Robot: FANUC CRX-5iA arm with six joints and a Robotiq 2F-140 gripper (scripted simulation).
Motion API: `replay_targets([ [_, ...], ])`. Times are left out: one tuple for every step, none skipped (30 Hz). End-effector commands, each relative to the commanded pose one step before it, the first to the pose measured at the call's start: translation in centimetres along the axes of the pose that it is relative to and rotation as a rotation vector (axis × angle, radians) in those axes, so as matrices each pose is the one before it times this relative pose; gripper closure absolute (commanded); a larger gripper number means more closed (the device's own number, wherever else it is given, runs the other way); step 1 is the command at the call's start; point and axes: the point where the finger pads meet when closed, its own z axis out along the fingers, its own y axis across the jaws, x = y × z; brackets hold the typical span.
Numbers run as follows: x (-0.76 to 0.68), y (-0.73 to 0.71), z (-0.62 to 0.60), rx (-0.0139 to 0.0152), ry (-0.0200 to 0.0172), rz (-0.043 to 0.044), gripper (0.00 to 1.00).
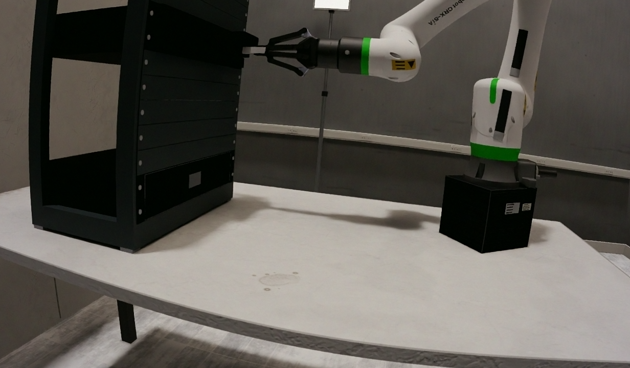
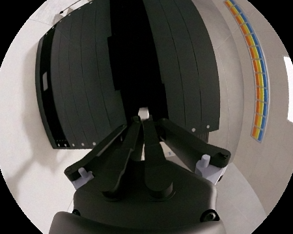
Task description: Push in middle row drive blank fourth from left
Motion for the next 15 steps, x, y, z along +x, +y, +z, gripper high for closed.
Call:
replay_targets([
  [-0.002, 0.102, 0.074, -0.00184, -0.00006, -0.00011, 0.9],
  [0.0, 0.0, 0.0, 0.0, 0.0, 0.0, 0.9],
  [0.0, 0.0, 0.003, 0.0, 0.0, 0.0, 0.9],
  [0.0, 0.0, 0.019, 0.0, 0.0, 0.0, 0.9],
  [0.0, 0.001, 0.04, 0.0, 0.0, 0.0, 0.9],
  [0.0, 0.0, 0.0, 0.0, 0.0, 0.0, 0.9],
  [0.0, 0.0, 0.0, 0.0, 0.0, 0.0, 0.9],
  [0.0, 0.001, 0.056, 0.0, 0.0, 0.0, 0.9],
  [0.0, 0.001, 0.062, 0.0, 0.0, 0.0, 0.9],
  [0.0, 0.001, 0.056, 0.0, 0.0, 0.0, 0.9],
  [0.0, 0.0, 0.04, 0.0, 0.0, 0.0, 0.9],
  [0.0, 0.0, 0.019, 0.0, 0.0, 0.0, 0.9],
  [0.0, 0.0, 0.003, 0.0, 0.0, 0.0, 0.9],
  [0.0, 0.0, 0.0, 0.0, 0.0, 0.0, 0.9],
  [0.0, 0.0, 0.0, 0.0, 0.0, 0.0, 0.9],
])
